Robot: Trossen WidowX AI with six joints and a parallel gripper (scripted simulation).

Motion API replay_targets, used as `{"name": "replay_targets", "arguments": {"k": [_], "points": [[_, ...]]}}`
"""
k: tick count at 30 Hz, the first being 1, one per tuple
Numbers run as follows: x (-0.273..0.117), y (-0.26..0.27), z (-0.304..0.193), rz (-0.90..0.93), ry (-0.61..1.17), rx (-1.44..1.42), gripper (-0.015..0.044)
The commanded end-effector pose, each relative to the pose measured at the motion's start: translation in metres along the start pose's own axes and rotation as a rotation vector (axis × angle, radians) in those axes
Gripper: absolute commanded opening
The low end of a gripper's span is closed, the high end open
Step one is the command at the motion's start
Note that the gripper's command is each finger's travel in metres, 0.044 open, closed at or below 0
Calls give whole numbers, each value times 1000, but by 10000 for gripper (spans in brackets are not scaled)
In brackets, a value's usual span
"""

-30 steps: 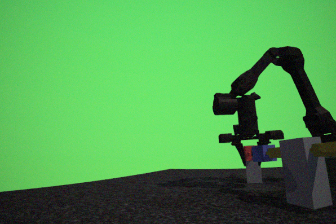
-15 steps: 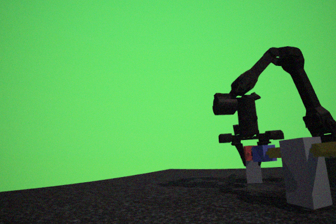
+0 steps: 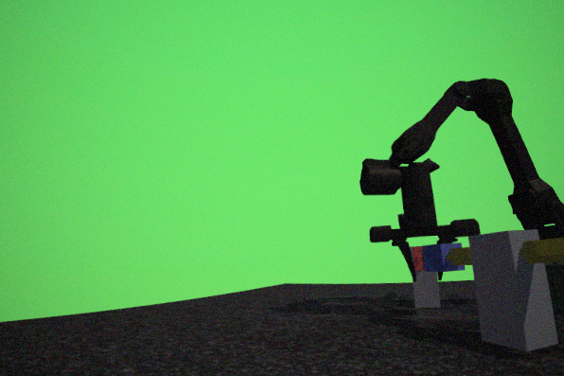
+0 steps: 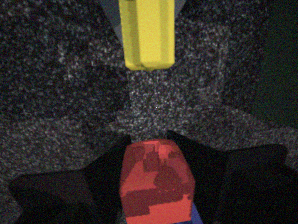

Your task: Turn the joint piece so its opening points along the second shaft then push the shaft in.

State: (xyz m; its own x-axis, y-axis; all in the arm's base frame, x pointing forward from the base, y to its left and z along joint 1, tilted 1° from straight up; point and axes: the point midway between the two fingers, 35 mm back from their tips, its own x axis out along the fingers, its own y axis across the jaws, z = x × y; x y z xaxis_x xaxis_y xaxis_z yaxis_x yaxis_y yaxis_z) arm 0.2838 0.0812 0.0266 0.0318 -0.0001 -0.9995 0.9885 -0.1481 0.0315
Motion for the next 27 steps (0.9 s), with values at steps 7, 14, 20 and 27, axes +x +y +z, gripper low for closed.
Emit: {"name": "replay_targets", "arguments": {"k": [7,14,20,27], "points": [[0,0,0,0,6,9,0],[0,0,0,0,6,9,0],[0,0,0,0,6,9,131],[0,0,0,0,6,9,252]]}}
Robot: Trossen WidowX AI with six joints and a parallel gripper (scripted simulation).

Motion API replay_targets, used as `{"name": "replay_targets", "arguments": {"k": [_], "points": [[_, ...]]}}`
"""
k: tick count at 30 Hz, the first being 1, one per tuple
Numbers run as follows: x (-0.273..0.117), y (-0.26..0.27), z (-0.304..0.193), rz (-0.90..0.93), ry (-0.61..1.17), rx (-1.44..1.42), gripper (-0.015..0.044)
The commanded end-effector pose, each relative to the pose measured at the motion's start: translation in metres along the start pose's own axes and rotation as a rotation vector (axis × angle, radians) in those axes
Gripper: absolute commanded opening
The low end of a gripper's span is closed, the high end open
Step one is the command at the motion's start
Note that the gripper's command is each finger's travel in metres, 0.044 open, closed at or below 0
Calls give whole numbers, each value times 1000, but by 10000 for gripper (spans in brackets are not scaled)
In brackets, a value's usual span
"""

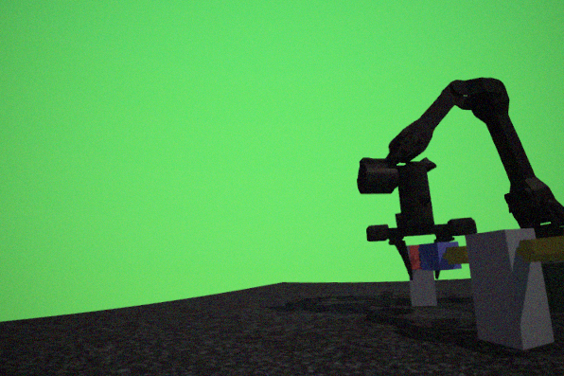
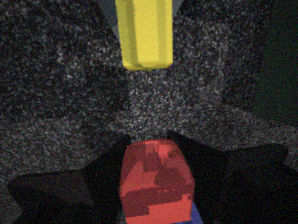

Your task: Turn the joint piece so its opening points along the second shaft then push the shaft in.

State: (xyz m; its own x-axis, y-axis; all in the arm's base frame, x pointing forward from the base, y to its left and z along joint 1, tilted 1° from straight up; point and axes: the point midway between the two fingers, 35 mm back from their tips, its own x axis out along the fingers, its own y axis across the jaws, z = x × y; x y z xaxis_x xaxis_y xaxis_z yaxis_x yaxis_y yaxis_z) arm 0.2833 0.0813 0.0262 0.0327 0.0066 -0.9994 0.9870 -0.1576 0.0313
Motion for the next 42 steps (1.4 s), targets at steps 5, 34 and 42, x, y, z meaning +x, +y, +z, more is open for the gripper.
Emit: {"name": "replay_targets", "arguments": {"k": [5,34,42], "points": [[0,0,0,0,-1,-1,383],[-33,1,-2,-3,-83,-53,440],[-57,5,-4,-12,-66,-330,440]]}}
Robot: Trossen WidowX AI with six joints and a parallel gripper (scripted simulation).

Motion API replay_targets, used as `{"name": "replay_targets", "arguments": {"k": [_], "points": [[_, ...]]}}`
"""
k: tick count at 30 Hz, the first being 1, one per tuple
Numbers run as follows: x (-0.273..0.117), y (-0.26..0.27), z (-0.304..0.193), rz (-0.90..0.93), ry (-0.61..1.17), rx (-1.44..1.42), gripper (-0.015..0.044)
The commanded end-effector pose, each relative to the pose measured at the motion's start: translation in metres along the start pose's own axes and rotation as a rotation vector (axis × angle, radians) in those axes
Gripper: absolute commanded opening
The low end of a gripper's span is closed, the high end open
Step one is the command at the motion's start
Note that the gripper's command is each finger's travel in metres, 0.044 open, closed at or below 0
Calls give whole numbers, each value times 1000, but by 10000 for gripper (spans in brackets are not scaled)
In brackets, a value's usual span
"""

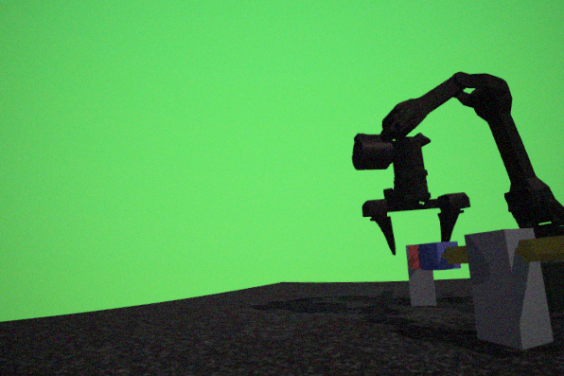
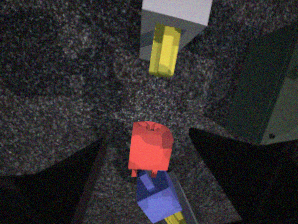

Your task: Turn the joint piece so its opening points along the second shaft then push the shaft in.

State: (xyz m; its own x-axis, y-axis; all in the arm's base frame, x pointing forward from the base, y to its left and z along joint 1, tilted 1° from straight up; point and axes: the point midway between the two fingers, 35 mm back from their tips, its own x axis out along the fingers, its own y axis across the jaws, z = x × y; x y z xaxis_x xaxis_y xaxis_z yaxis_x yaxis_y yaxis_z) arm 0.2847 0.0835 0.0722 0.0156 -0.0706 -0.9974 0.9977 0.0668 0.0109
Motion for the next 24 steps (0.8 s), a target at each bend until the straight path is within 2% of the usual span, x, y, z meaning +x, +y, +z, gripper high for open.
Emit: {"name": "replay_targets", "arguments": {"k": [1,24], "points": [[-14,3,0,8,13,-139,440],[-85,1,7,45,47,-936,440]]}}
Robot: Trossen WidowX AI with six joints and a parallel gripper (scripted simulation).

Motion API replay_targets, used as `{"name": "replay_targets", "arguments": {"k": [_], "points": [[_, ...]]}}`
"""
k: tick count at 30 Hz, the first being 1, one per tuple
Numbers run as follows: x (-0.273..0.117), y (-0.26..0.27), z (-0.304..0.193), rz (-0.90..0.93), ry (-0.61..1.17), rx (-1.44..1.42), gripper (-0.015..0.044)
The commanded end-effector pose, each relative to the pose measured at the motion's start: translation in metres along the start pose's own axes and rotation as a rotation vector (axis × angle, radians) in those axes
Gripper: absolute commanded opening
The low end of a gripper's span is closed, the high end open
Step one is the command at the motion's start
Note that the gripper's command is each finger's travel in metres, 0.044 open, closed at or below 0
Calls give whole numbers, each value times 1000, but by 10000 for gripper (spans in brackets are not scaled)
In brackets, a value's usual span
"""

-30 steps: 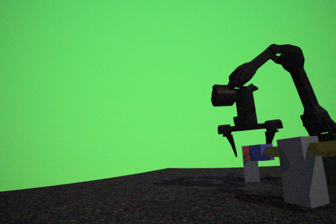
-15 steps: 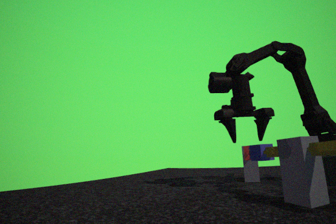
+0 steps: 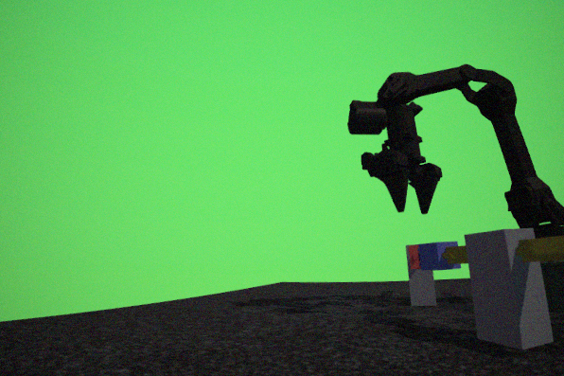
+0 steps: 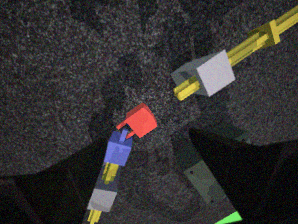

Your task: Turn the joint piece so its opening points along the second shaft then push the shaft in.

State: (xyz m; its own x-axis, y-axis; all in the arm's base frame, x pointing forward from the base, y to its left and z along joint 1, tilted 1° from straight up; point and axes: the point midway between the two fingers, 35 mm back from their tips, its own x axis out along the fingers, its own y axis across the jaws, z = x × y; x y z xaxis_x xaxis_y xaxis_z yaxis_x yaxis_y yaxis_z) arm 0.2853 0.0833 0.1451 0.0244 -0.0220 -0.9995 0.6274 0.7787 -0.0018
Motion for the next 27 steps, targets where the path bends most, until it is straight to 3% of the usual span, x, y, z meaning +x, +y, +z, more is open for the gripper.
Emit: {"name": "replay_targets", "arguments": {"k": [1,12,22,27], "points": [[-15,-1,0,15,3,-146,440],[-46,-8,-4,36,6,-504,440],[-44,-8,-3,32,6,-488,440],[-37,-15,3,61,46,-347,440]]}}
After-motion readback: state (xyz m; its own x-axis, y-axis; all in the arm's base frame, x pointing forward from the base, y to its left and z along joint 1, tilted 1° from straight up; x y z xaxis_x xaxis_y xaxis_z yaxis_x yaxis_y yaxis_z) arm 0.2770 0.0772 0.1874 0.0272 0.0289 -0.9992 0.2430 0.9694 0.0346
